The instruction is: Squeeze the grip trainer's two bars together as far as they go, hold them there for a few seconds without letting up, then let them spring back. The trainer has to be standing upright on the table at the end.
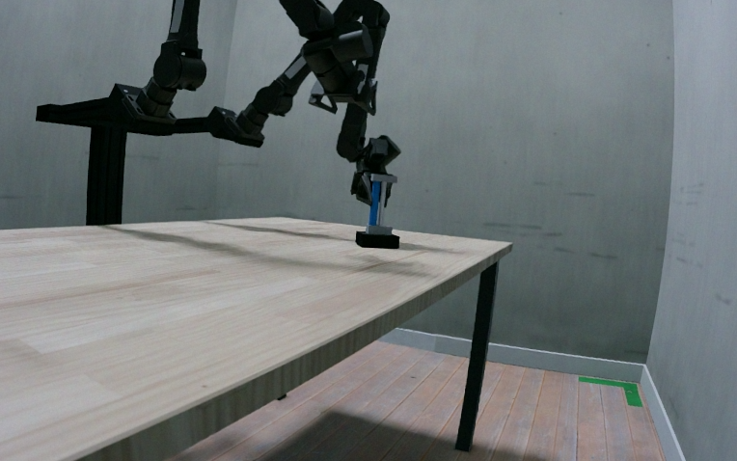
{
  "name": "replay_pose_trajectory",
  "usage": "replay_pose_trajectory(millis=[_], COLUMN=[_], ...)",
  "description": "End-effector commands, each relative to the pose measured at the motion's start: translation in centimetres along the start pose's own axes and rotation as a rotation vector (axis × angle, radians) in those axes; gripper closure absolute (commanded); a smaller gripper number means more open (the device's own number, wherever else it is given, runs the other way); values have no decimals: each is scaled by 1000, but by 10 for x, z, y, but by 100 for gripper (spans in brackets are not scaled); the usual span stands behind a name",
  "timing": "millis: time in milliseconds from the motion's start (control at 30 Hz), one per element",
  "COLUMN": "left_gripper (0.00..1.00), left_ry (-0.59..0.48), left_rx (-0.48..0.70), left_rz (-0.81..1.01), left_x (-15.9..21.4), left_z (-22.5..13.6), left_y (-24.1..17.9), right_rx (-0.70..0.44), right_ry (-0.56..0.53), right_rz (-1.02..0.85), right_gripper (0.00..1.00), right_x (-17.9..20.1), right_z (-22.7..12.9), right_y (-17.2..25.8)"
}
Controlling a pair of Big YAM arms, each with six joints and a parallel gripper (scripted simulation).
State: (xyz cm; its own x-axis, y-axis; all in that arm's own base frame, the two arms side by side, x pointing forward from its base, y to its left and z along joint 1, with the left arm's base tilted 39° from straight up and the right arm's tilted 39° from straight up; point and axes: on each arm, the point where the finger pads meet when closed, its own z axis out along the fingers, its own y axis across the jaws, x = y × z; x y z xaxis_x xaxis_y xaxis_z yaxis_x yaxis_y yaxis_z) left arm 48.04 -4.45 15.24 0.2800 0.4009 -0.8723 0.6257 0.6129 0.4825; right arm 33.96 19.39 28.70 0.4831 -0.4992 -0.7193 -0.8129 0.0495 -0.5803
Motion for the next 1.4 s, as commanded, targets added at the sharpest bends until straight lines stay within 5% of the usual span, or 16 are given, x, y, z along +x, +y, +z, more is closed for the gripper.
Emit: replay_pose_trajectory(millis=[0, 933, 1133, 1367], left_gripper=[72, 72, 8, 8], left_ry=[-10, -10, -6, 9], left_rx=[-19, -19, -18, -16], left_rz=[-2, -2, -6, -9], left_x=[-9, -9, -8, -6], left_z=[-5, -5, -8, -32], left_y=[15, 15, 14, 11], right_rx=[27, 27, 27, 27], right_ry=[-10, -10, -10, -10], right_rz=[-28, -28, -28, -28], right_gripper=[0, 0, 0, 0], right_x=[-11, -11, -11, -11], right_z=[-2, -2, -2, -2], right_y=[-21, -21, -21, -21])
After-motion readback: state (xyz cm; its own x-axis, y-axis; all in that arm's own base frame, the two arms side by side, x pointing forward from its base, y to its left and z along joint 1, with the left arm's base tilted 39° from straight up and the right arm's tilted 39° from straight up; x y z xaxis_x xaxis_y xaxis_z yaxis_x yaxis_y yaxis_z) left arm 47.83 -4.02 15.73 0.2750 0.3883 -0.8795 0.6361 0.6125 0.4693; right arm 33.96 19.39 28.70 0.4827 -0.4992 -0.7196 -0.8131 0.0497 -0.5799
